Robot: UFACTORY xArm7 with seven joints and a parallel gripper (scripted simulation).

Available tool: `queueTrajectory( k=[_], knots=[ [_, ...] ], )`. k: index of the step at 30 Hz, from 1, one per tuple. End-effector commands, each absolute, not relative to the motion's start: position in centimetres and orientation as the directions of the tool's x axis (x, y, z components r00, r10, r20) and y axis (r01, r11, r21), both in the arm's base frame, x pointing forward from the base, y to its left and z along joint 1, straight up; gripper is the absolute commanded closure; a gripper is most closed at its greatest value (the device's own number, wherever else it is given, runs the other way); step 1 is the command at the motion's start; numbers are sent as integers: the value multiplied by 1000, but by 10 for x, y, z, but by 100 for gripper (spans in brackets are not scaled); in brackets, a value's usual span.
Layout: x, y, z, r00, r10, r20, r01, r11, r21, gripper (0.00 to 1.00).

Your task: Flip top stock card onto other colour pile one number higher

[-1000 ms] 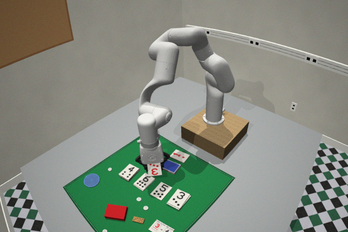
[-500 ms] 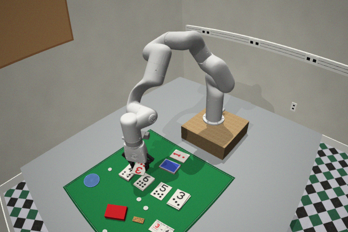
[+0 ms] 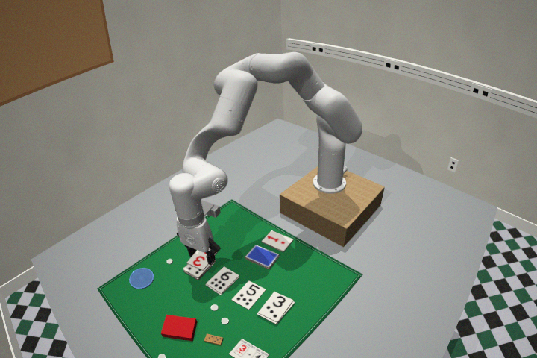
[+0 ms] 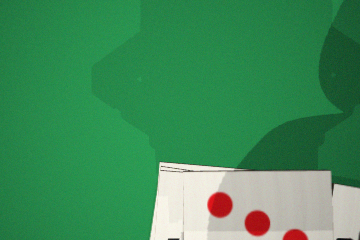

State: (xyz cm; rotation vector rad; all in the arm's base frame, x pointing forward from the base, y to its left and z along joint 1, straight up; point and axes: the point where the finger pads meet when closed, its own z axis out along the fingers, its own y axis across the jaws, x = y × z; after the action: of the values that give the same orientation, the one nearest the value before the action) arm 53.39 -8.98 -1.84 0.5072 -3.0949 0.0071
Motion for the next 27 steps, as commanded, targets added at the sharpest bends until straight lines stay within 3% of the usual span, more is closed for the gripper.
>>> queueTrajectory(
  k=[1, 27],
  knots=[
    [541, -97, -16, -959, -282, 2, -282, 959, -7, 26],
    [547, -105, -15, -973, -230, 2, -230, 973, -7, 26]
  ],
)
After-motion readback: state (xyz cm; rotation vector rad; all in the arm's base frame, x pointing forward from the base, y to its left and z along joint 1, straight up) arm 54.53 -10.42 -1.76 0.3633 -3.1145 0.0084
